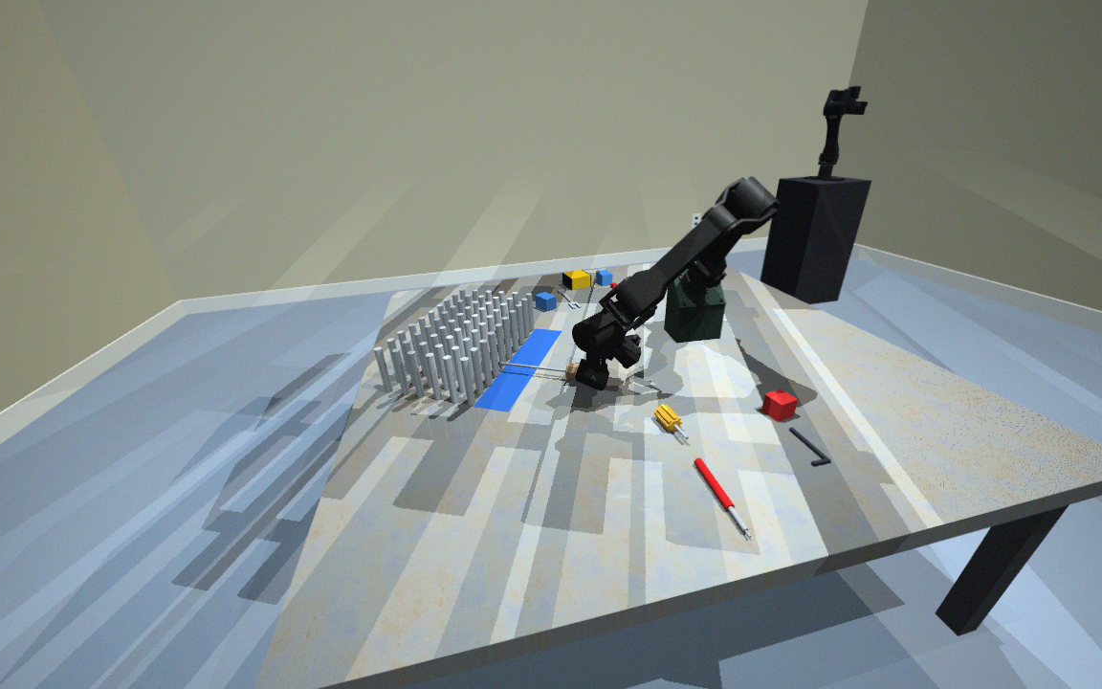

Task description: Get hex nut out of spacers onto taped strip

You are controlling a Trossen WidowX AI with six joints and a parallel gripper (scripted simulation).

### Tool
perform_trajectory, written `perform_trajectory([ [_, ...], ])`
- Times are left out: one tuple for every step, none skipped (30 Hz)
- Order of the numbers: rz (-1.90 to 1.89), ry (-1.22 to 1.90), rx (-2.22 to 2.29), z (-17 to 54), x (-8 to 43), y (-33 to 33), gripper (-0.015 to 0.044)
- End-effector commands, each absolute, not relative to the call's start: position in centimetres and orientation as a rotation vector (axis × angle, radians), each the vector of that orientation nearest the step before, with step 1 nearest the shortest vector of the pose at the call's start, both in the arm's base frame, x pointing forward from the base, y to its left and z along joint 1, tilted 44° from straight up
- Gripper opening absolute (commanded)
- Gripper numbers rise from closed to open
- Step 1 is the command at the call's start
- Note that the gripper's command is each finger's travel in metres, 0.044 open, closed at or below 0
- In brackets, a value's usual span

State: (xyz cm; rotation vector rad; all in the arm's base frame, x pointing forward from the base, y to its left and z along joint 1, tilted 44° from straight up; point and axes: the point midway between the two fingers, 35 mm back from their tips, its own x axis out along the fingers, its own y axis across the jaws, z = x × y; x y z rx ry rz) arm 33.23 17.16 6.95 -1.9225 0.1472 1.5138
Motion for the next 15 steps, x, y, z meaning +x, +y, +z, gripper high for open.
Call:
perform_trajectory([
  [1.512,0.156,-1.924,7.0,32.9,17.2,0.0000],
  [1.512,0.156,-1.924,7.0,32.8,17.2,0.0000],
  [1.512,0.156,-1.924,7.1,32.7,17.3,0.0000],
  [1.512,0.156,-1.924,7.1,32.6,17.3,0.0000],
  [1.512,0.156,-1.924,7.1,32.5,17.3,0.0000],
  [1.512,0.156,-1.924,7.1,32.5,17.4,0.0000],
  [1.512,0.156,-1.924,7.2,32.4,17.4,0.0000],
  [1.512,0.156,-1.924,7.2,32.3,17.4,0.0000],
  [1.512,0.156,-1.924,7.2,32.2,17.5,0.0000],
  [1.512,0.156,-1.924,7.2,32.2,17.5,0.0000],
  [1.512,0.156,-1.924,7.3,32.1,17.5,0.0000],
  [1.512,0.156,-1.924,7.3,32.0,17.6,0.0000],
  [1.512,0.156,-1.924,7.3,31.9,17.6,0.0000],
  [1.512,0.156,-1.924,7.3,31.9,17.6,0.0000],
  [1.512,0.156,-1.924,7.3,31.8,17.7,0.0000],
])
